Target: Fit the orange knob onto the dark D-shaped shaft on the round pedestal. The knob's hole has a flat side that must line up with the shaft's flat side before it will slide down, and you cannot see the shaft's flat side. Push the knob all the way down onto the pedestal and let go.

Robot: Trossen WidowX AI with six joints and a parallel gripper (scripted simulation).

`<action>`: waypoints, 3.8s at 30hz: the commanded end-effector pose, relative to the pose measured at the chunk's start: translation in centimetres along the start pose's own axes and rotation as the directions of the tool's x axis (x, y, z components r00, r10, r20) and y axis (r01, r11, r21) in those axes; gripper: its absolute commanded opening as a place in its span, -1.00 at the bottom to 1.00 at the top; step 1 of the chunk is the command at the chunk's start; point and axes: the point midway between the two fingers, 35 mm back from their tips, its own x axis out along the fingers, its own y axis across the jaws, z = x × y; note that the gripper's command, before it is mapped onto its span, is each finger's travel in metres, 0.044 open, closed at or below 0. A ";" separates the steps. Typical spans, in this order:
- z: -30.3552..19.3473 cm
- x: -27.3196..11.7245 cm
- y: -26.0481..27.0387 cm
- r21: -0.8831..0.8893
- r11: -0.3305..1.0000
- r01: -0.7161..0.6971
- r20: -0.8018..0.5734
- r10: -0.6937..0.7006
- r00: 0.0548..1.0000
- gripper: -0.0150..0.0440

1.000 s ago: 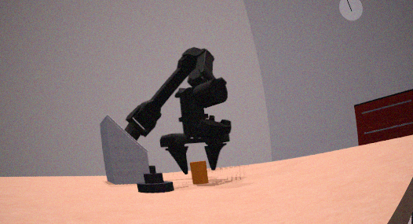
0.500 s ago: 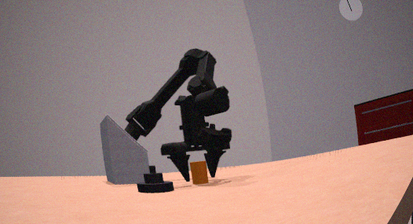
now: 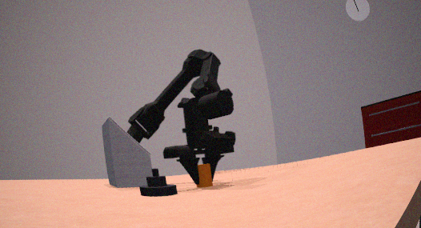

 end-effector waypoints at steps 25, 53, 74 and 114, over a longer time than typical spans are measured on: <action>0.1 -14.0 -0.1 0.005 1.000 0.008 0.000 -0.008 1.000 -0.49; 2.4 -12.0 -7.0 0.004 1.000 0.014 0.000 -0.014 1.000 -0.49; 3.0 -9.8 -13.3 0.003 1.000 0.014 0.001 -0.014 1.000 -0.49; 3.1 -6.5 -15.9 -0.009 1.000 0.012 0.002 -0.012 1.000 -0.49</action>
